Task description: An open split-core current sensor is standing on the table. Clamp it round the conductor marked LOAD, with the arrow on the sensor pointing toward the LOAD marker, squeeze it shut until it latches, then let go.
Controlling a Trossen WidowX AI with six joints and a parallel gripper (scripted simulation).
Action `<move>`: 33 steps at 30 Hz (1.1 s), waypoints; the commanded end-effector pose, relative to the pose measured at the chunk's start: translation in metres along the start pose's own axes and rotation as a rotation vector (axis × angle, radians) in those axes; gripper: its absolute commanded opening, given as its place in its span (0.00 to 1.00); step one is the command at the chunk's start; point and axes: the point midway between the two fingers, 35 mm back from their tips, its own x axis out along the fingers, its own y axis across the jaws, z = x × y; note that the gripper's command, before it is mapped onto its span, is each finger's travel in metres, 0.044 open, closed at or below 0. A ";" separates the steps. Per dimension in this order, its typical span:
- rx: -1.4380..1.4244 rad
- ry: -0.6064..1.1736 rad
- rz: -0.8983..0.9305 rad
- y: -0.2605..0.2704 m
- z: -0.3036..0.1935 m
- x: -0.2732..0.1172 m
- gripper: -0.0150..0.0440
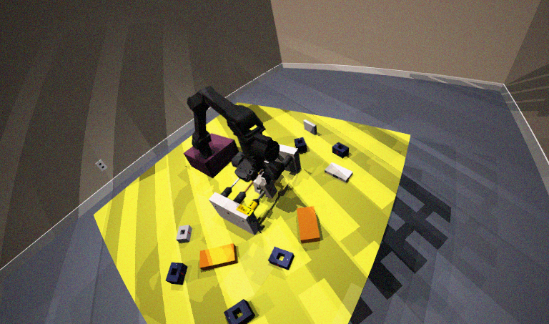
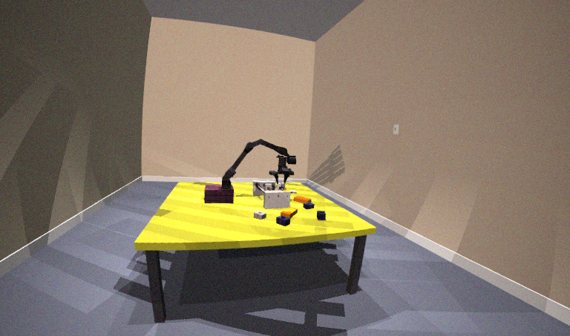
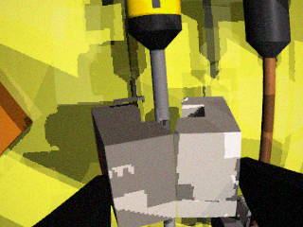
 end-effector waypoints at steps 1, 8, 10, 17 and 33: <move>0.004 0.004 -0.001 -0.001 -0.001 0.008 0.25; 0.004 0.004 -0.001 -0.001 -0.001 0.020 0.25; 0.004 0.004 -0.001 -0.001 -0.001 0.023 0.25; 0.000 0.000 -0.001 -0.001 0.000 0.021 0.25; 0.000 0.000 -0.001 -0.001 0.000 0.021 0.25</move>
